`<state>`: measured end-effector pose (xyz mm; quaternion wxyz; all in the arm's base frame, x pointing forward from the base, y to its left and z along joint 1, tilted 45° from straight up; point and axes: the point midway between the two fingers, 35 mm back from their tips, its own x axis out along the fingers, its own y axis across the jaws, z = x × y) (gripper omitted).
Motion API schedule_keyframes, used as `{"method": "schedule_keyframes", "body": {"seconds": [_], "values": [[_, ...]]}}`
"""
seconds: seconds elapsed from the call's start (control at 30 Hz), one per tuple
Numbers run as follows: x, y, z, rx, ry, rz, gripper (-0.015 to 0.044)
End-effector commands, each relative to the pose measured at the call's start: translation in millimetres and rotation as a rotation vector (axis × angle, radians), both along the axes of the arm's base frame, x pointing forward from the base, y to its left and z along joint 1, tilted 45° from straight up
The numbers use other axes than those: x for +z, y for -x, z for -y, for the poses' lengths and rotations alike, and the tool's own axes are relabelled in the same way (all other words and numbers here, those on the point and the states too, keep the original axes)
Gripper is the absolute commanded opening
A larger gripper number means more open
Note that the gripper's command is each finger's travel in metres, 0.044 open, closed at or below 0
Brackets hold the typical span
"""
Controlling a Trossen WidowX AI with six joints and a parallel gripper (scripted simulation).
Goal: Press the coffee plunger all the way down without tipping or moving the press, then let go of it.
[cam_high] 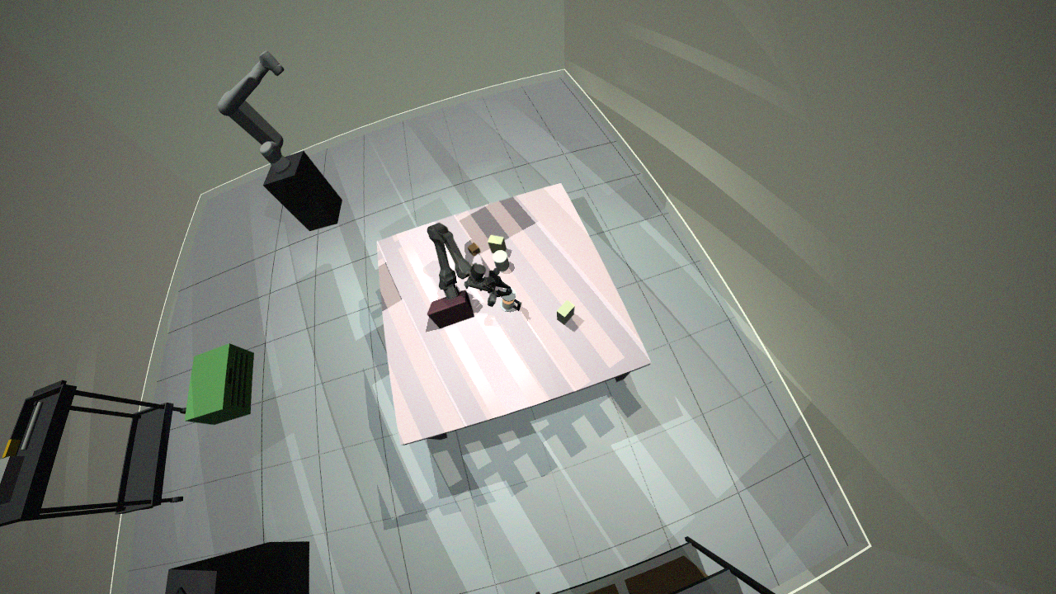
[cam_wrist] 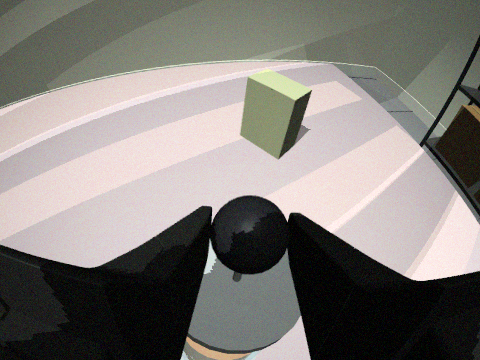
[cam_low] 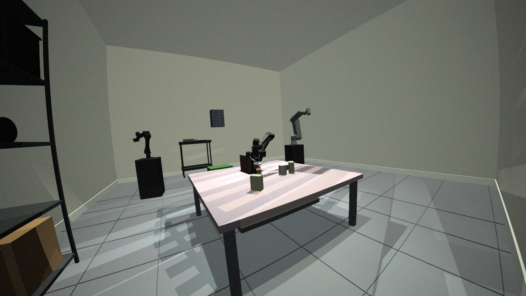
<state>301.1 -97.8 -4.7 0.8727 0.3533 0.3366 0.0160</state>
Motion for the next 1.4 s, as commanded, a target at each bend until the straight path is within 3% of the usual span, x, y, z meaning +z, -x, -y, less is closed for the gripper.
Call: {"method": "schedule_keyframes", "body": {"seconds": [0.0, 1.23, 1.37], "values": [[-5.5, 1.8, -5.4, 0.010, -0.024, -0.020, 0.0125], [-4.5, -2.1, -0.6, 0.006, -0.014, -0.010, 0.0125], [-4.5, -2.1, -0.6, 0.006, -0.014, -0.010, 0.0230]]}}
